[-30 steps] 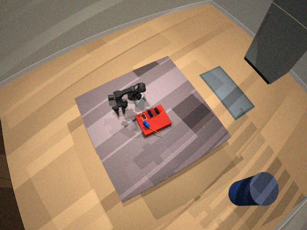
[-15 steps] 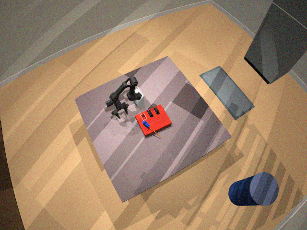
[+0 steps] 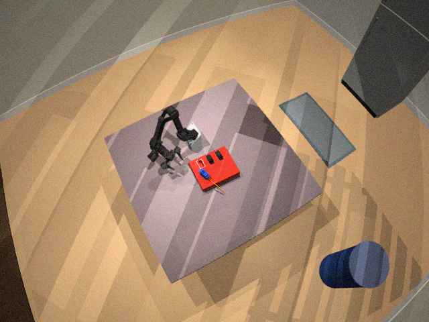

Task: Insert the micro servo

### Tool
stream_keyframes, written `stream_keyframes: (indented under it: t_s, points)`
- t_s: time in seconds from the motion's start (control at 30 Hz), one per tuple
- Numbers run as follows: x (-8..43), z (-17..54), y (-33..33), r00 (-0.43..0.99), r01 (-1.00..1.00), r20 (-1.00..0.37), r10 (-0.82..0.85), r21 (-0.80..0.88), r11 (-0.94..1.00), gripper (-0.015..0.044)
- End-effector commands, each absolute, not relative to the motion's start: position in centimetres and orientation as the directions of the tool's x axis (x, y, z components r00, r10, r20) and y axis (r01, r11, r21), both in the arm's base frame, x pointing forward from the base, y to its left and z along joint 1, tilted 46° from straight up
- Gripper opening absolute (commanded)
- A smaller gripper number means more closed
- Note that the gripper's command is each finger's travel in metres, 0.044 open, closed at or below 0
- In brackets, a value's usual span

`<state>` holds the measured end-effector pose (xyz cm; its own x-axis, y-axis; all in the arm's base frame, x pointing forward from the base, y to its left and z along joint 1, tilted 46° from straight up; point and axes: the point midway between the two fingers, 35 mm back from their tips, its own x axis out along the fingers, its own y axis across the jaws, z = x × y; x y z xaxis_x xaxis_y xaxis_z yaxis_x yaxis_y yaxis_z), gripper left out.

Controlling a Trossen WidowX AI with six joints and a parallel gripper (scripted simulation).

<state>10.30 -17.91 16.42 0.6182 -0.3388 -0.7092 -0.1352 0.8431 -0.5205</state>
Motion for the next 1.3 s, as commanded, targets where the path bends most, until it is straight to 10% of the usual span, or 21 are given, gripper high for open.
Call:
stream_keyframes:
  t_s: [0.0,0.67,1.27]
  points:
    - [11.2,15.7,-17.9,0.57,-0.141,-0.775,-0.273,-0.419,0.897,0.044]
    - [16.6,11.9,-16.9,0.172,-0.126,-0.98,-0.1,-0.122,0.985,0.044]
    - [23.0,9.7,-14.2,-0.143,-0.124,-0.938,-0.314,-0.298,0.946,0.044]
